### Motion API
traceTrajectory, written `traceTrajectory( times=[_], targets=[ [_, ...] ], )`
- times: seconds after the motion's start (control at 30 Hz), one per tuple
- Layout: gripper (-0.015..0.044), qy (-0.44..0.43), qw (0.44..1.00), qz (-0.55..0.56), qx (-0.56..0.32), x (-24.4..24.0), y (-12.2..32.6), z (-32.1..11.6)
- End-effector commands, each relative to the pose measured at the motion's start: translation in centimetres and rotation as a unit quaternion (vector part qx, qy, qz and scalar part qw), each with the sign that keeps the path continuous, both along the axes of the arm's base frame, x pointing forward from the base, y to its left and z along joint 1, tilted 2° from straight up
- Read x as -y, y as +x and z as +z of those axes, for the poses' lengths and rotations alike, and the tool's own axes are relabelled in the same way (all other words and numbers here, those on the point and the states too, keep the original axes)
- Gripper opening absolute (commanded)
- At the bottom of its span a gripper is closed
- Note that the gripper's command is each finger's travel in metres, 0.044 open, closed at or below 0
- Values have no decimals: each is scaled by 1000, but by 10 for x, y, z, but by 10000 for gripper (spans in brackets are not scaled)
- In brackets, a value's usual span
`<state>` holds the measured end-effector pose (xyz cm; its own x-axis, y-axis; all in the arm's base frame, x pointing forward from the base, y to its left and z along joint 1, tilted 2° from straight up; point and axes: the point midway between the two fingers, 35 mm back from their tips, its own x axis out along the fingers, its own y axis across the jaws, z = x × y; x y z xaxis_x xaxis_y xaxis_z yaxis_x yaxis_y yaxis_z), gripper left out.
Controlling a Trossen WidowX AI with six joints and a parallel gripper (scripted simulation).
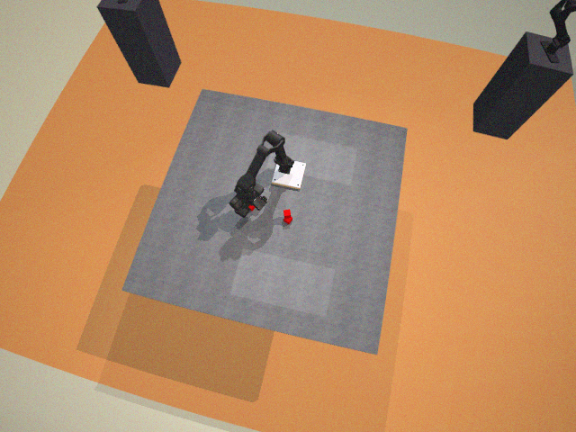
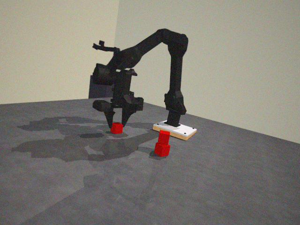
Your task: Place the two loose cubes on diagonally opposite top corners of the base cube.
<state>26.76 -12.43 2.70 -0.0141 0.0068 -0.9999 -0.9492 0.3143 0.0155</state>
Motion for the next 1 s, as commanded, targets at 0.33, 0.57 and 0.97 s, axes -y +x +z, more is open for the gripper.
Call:
traceTrajectory(
  times=[0.33, 0.57, 0.97],
  targets=[
    [105, -1, 1000, 2, -2, 1, 1, 5],
    [105, -1, 1000, 2, -2, 3, 4, 26],
    [105, -1, 1000, 2, -2, 3, 6, 64]
  ],
)
